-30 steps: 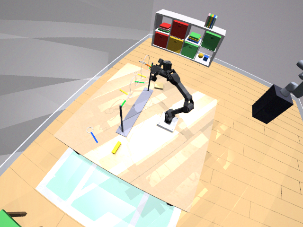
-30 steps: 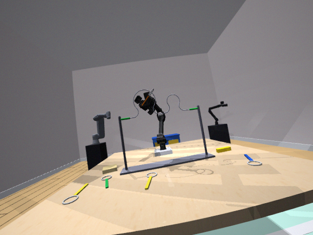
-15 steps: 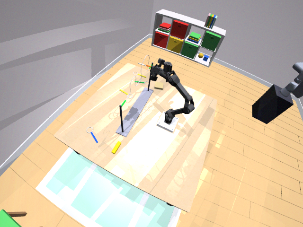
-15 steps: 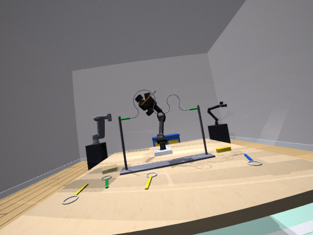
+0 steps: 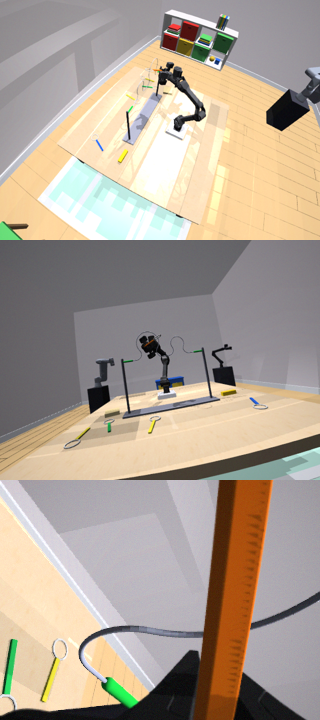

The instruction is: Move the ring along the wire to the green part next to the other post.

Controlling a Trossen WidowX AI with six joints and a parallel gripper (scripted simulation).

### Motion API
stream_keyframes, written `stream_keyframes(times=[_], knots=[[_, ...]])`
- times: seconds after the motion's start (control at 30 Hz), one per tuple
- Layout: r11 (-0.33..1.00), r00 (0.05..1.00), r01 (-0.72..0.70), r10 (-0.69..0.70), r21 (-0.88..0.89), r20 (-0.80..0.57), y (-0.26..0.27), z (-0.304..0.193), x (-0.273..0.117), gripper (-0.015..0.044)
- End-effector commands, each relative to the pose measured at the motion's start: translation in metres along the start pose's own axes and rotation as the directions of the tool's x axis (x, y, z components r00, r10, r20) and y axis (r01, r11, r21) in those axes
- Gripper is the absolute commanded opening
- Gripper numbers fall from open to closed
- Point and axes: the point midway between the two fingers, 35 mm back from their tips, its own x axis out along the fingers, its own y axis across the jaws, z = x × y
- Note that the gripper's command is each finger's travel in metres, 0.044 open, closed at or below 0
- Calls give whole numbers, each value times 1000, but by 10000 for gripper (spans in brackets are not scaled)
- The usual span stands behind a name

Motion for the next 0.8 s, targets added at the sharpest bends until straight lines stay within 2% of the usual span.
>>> stream_keyframes(times=[0.0, 0.77], knots=[[999, 1000, 29, -29, -41, 4, -3, 0, -2, -150], [944, 985, 170, -160, -282, 58, -12, 1, -1, -150]])
